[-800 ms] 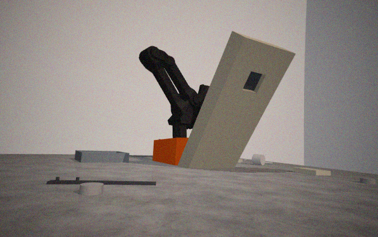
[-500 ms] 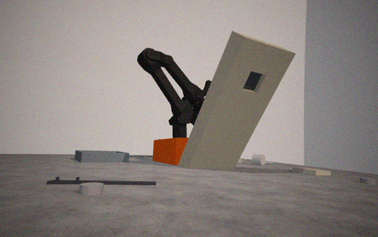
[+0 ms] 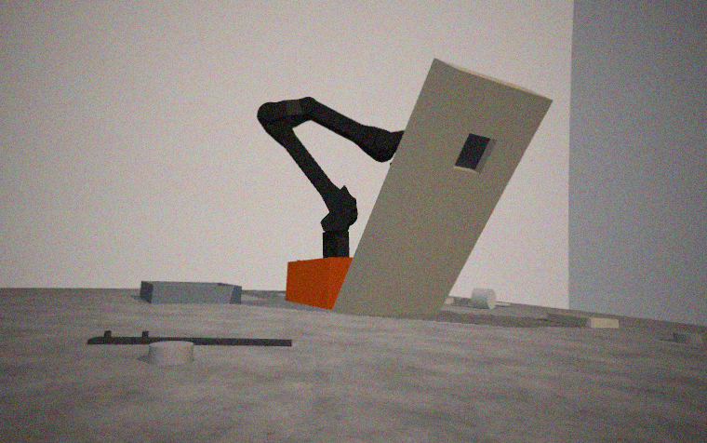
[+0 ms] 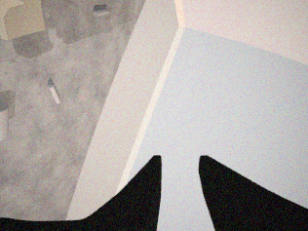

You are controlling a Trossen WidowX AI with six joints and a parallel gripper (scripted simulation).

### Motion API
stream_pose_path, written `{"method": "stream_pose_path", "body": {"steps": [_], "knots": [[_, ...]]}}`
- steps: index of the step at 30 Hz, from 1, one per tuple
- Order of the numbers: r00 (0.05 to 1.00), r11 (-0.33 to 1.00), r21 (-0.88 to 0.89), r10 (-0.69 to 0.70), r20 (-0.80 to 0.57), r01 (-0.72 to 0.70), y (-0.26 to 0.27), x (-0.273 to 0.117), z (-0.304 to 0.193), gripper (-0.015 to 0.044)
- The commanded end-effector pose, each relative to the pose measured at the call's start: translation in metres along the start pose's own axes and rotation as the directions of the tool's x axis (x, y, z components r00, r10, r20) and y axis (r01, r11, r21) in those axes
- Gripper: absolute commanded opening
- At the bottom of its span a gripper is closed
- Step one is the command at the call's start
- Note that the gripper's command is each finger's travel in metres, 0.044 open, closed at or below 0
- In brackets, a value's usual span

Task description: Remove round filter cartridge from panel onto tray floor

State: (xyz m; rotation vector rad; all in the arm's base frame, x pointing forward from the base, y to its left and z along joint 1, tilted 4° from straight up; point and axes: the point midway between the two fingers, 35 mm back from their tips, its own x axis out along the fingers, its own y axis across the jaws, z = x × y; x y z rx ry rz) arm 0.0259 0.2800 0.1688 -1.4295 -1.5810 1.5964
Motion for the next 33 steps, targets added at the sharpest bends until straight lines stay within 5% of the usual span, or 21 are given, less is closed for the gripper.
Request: {"method": "stream_pose_path", "body": {"steps": [1, 6, 11, 20, 33], "knots": [[0.954, 0.97, 0.228, 0.144, -0.263, -0.083, 0.014, -0.032, -0.062, 0.0104], [0.799, 0.871, 0.489, 0.329, -0.503, -0.051, 0.035, -0.088, -0.116, 0.0104], [0.545, 0.723, 0.681, 0.526, -0.653, 0.118, 0.056, -0.165, -0.151, 0.0104], [-0.004, 0.503, 0.649, 0.792, -0.611, 0.571, 0.077, -0.316, -0.144, 0.0104], [-0.044, 0.494, 0.626, 0.805, -0.592, 0.603, 0.077, -0.327, -0.14, 0.0104]]}}
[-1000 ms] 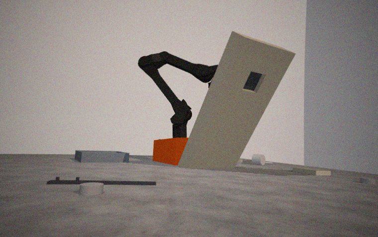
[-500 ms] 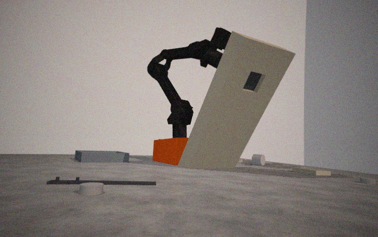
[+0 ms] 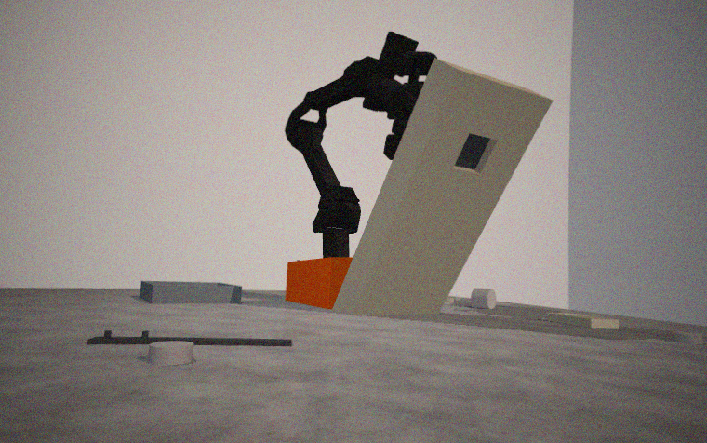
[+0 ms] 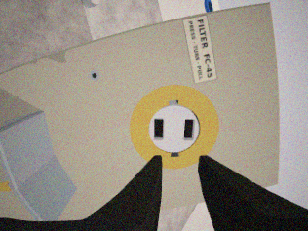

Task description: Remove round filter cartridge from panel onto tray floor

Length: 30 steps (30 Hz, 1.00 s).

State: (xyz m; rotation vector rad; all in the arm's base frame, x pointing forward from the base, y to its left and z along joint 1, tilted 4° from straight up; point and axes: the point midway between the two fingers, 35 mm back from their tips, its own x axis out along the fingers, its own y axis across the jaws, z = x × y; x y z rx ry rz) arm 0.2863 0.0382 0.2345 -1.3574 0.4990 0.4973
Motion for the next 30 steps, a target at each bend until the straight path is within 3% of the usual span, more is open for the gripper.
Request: {"method": "stream_pose_path", "body": {"steps": [1, 30], "knots": [[1.0, 1.0, 0.01, -0.004, -0.014, 0.004, -0.002, -0.001, -0.002, 0.0104], [1.0, 1.0, 0.01, -0.008, -0.013, 0.008, -0.004, 0.043, -0.003, 0.0104]]}}
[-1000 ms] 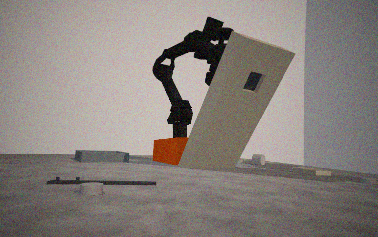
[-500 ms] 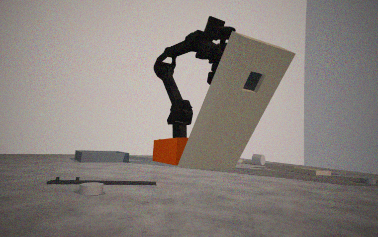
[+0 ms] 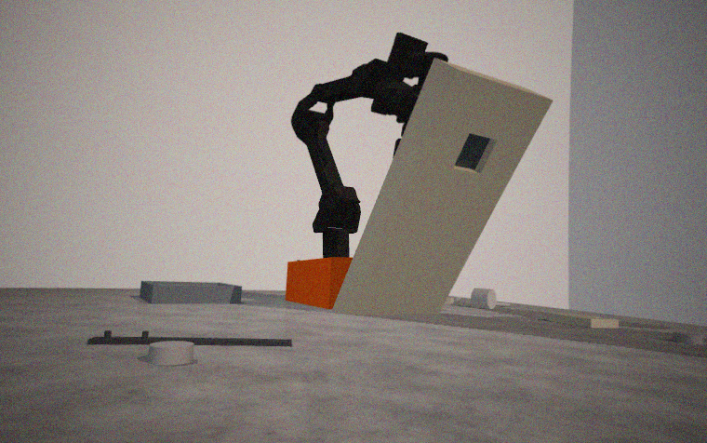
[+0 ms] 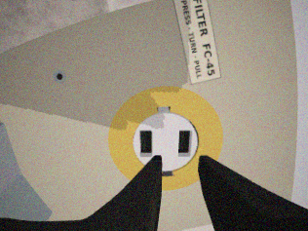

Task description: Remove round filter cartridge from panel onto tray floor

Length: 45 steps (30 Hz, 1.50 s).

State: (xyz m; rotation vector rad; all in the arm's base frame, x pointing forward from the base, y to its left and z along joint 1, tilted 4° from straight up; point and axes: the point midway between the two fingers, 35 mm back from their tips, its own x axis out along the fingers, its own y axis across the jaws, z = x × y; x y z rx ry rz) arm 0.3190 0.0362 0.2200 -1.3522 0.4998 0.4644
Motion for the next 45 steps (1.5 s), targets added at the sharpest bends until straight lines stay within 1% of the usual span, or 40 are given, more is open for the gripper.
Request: {"method": "stream_pose_path", "body": {"steps": [1, 9, 45], "knots": [[1.0, 1.0, -0.005, 0.014, 0.003, -0.014, 0.005, 0.009, 0.0, 0.0104], [1.0, 1.0, -0.005, 0.013, 0.003, -0.013, 0.006, 0.02, 0.0, 0.0104], [1.0, 1.0, -0.005, 0.013, 0.003, -0.013, 0.007, 0.02, 0.0, 0.0104]]}}
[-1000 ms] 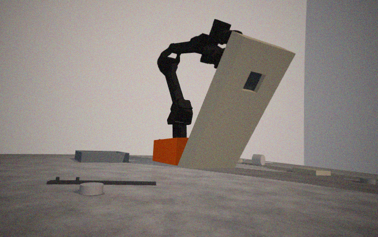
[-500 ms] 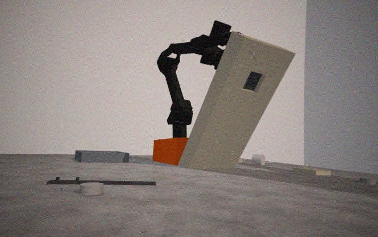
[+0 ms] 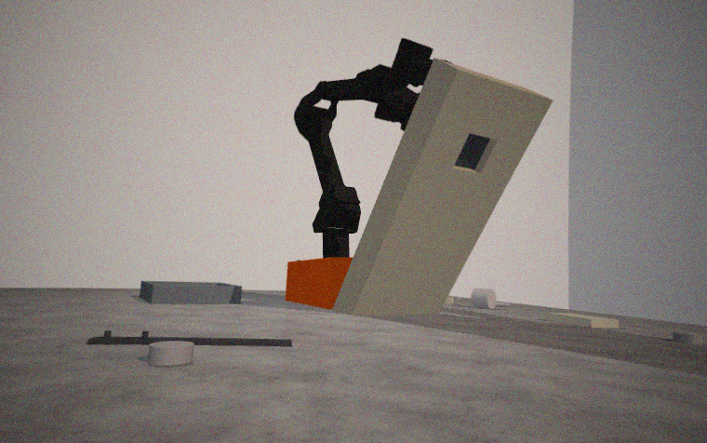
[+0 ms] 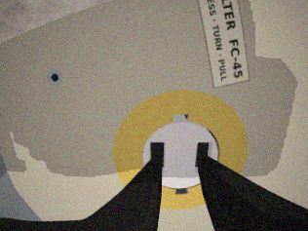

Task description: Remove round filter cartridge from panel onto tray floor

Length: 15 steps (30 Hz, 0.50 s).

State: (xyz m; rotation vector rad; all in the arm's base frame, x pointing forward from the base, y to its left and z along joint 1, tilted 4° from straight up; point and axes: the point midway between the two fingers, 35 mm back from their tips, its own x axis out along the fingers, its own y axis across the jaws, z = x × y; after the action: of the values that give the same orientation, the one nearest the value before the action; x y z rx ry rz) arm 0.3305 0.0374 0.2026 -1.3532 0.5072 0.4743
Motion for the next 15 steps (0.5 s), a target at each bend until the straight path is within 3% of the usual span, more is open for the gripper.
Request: {"method": "stream_pose_path", "body": {"steps": [1, 15], "knots": [[1.0, 1.0, -0.001, 0.002, 0.004, -0.002, -0.0009, 0.0, 0.0008, 0.0104], [1.0, 1.0, -0.001, 0.002, 0.004, -0.002, -0.0018, 0.0019, 0.0011, 0.0104]]}}
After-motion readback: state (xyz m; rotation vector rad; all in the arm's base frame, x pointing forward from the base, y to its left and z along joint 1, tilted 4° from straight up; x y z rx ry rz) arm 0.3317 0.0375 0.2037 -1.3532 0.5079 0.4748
